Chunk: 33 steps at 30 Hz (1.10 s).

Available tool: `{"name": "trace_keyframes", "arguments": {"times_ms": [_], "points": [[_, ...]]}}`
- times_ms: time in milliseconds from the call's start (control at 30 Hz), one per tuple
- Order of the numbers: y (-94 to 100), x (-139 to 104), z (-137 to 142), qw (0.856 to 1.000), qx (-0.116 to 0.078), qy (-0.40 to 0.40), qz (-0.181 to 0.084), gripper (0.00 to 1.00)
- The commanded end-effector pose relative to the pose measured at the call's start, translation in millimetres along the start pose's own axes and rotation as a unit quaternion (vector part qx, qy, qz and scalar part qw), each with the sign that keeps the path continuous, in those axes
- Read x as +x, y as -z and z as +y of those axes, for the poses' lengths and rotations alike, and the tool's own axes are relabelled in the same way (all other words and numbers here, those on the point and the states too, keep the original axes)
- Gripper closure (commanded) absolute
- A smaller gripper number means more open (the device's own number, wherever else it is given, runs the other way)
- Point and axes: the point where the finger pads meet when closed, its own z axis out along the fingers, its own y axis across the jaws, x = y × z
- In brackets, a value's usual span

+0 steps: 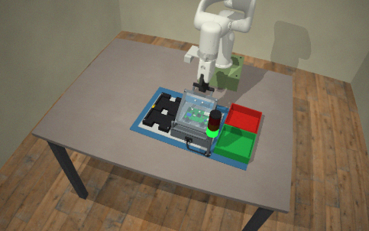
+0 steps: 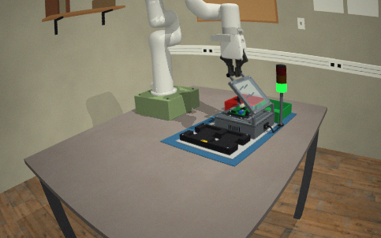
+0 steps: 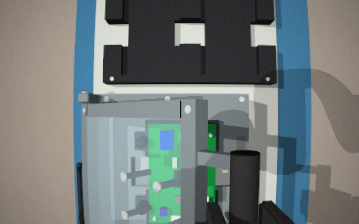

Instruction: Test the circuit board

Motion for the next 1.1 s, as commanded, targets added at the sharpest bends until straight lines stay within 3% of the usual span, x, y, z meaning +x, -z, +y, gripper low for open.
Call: {"name": "trace_keyframes", "arguments": {"times_ms": [0, 1067], "points": [[1.3, 0.0, -1.2, 1.000, 0.002, 0.000, 0.000, 0.72], [-1.8, 0.0, -0.6, 1.000, 0.002, 0.000, 0.000, 0.72]]}}
